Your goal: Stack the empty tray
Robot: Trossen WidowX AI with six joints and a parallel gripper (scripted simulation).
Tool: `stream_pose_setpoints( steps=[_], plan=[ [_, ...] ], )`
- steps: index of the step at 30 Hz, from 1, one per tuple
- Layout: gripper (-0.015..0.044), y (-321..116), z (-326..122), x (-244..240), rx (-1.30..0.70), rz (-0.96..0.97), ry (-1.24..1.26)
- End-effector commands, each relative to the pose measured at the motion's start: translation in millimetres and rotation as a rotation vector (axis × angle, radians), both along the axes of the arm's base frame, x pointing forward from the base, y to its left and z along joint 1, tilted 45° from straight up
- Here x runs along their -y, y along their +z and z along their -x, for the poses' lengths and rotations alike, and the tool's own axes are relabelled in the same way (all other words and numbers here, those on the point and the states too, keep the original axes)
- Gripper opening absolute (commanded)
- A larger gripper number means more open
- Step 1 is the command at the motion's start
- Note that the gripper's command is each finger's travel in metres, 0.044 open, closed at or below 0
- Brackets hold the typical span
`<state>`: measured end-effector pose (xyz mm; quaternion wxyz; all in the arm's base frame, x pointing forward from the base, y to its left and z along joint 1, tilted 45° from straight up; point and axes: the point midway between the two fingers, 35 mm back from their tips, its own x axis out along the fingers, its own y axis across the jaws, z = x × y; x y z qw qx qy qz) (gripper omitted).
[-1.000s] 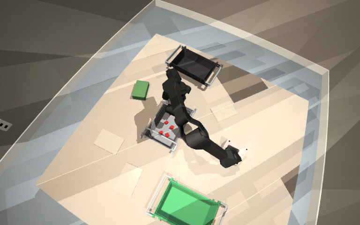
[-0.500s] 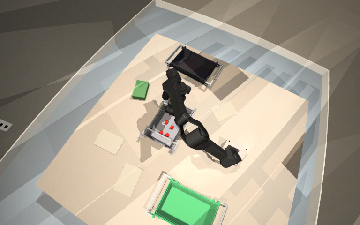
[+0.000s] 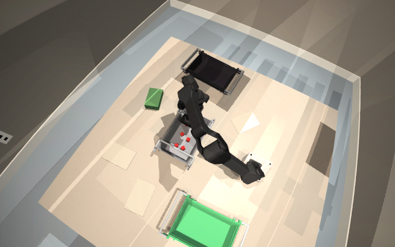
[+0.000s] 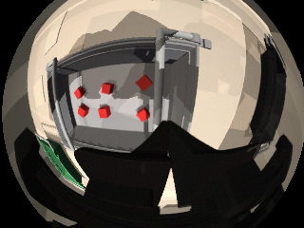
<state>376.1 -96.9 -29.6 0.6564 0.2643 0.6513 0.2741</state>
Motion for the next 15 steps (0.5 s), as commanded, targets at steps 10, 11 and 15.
stream_pose_setpoints(
  steps=[10,11,15],
  plan=[
    [0.0000,0.0,0.0,0.2,0.000,0.000,0.000],
    [0.0000,0.0,0.0,0.2,0.000,0.000,0.000],
    [0.0053,0.0,0.0,0.2,0.000,0.000,0.000]
  ],
)
